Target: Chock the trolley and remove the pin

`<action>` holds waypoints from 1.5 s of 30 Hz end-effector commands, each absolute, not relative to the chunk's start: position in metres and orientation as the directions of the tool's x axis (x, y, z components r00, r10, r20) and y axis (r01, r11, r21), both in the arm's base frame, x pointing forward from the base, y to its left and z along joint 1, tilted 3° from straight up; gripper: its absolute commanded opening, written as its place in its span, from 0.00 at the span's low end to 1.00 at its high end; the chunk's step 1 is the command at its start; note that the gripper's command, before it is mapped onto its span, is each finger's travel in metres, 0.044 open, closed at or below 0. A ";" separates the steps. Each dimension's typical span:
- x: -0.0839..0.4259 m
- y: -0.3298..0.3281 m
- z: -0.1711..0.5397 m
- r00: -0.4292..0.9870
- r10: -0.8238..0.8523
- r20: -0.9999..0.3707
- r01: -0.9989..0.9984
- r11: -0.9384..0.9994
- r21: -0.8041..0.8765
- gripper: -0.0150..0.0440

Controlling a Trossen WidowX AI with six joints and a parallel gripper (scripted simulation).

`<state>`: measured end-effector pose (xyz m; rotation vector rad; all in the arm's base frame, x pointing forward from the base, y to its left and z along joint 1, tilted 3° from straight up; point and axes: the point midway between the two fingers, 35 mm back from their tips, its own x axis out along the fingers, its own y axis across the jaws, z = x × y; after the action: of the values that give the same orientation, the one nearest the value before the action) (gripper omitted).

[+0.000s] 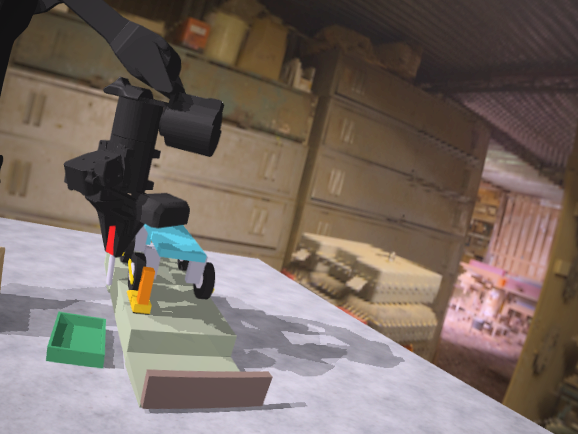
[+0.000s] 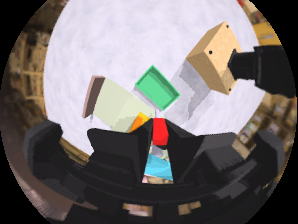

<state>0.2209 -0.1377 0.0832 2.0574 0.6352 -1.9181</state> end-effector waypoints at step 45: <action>0.194 -0.130 0.065 -0.034 0.007 -0.999 -0.227 -0.974 0.001 0.25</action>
<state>0.1960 -0.1297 0.0654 2.2919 -0.2566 -2.3841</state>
